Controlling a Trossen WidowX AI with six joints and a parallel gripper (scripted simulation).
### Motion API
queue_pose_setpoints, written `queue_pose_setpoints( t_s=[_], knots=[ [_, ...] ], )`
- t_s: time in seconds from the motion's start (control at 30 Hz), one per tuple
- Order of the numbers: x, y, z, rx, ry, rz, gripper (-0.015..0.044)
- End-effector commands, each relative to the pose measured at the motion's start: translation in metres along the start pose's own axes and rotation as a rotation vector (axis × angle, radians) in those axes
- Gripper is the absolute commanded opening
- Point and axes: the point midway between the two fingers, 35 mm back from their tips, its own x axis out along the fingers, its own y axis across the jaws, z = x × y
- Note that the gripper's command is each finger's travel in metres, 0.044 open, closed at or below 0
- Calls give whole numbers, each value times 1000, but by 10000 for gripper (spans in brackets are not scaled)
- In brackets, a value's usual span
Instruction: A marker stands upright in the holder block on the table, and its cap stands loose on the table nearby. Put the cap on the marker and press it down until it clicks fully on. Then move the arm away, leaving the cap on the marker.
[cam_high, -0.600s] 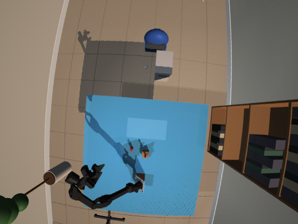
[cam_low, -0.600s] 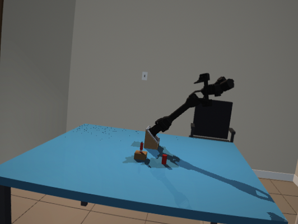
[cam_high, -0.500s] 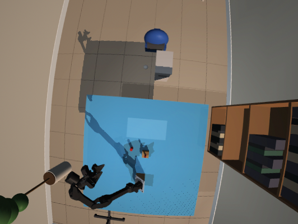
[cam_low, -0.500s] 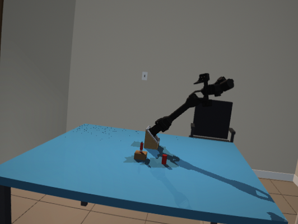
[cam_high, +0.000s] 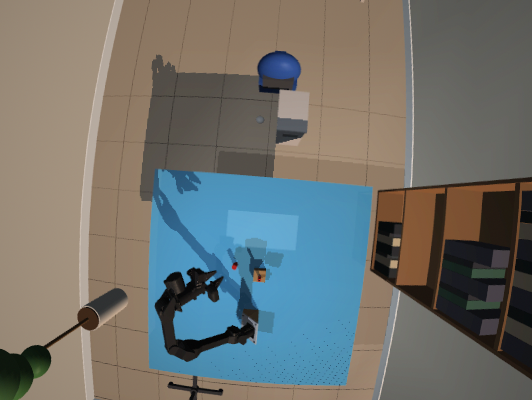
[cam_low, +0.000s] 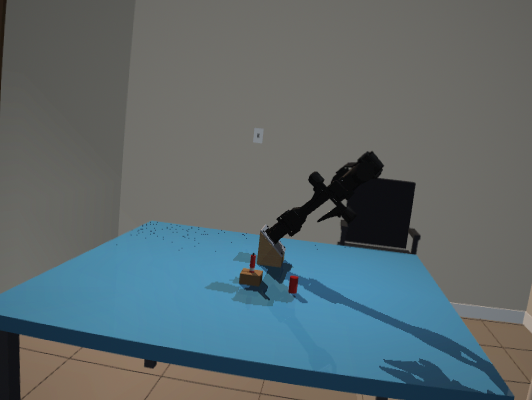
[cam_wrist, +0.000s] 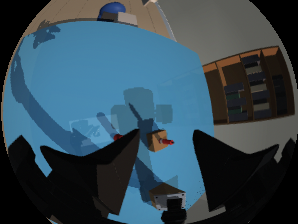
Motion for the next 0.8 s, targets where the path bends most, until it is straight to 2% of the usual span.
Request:
queue_pose_setpoints(
  t_s=[0.0,0.13,0.23,0.77],
  knots=[
    [61,12,-27,292,242,189,239],
    [99,32,-61,646,519,358,239],
    [114,43,-80,877,706,438,239],
    [123,45,-86,893,719,442,239]
  ],
)
